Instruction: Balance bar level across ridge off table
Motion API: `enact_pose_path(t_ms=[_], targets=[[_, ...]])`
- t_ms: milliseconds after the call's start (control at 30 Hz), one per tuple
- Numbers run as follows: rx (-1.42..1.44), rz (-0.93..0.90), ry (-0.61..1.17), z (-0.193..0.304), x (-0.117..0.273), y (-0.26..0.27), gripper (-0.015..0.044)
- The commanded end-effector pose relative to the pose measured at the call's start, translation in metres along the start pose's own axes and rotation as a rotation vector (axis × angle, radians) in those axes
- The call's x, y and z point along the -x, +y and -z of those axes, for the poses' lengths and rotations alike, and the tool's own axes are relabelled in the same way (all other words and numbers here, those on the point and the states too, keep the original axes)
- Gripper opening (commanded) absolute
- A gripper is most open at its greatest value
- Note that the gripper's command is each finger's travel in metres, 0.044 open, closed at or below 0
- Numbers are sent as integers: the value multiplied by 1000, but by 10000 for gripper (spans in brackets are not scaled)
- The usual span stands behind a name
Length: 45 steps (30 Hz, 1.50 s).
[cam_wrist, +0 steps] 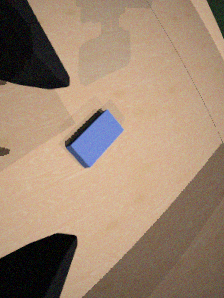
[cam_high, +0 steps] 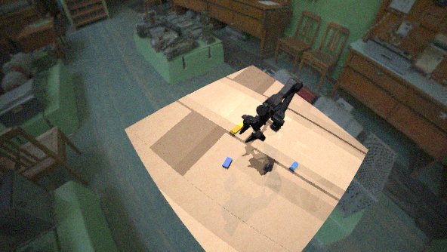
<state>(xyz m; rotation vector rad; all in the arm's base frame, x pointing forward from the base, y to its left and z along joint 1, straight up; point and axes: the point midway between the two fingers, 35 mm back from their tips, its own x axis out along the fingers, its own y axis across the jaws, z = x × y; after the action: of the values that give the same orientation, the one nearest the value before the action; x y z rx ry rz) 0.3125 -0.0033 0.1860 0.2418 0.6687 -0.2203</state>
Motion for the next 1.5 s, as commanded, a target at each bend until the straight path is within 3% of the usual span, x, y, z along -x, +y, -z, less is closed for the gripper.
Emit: enact_pose_path(t_ms=[0, 800, 1467], targets=[[57, 44, 48, 2, -4, -17, 315], [291, 205, 411, 37, 0, -120, 315], [399, 128, 726, 77, 32, -183, 315]])
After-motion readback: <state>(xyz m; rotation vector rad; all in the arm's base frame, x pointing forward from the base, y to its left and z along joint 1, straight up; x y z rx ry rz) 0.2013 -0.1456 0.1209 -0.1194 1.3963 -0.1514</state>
